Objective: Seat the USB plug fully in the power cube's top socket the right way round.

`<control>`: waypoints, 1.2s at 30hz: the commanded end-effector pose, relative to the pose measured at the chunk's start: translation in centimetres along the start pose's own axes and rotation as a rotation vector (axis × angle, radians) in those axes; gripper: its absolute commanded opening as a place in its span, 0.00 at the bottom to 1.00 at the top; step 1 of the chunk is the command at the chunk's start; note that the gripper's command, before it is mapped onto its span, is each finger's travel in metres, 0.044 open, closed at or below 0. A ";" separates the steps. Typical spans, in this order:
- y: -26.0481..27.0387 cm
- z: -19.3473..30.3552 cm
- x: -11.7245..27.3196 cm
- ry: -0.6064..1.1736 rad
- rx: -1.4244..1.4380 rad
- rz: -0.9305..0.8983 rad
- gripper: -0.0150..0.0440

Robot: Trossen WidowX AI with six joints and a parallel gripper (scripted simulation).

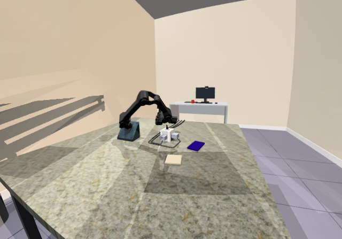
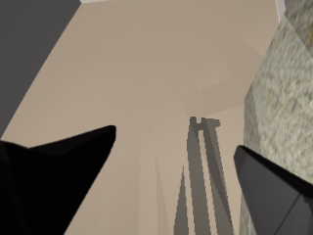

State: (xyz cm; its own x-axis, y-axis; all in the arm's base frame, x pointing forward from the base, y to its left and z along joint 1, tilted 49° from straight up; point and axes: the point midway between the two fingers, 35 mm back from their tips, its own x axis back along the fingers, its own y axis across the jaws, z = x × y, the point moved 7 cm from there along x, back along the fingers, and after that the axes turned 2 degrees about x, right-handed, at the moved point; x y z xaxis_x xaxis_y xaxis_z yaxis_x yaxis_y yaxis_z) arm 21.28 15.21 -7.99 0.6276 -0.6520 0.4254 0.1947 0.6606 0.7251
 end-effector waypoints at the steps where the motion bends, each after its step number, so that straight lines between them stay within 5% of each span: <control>1: 0.0 0.0 0.0 0.002 -0.015 0.011 0.98; 9: 1.4 -0.5 2.5 -0.119 -0.648 0.500 1.00; 18: 4.6 -0.4 7.3 -0.756 -1.287 0.905 1.00; 28: 7.7 0.2 10.7 -1.336 -1.521 0.921 1.00; 36: 10.9 1.1 13.5 -1.882 -1.591 0.739 1.00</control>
State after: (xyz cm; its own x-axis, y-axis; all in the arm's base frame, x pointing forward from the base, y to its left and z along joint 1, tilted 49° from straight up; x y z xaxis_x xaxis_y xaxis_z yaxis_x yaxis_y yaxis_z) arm 28.61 12.80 1.09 0.3067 0.5581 0.7710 0.8928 0.1120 -0.4363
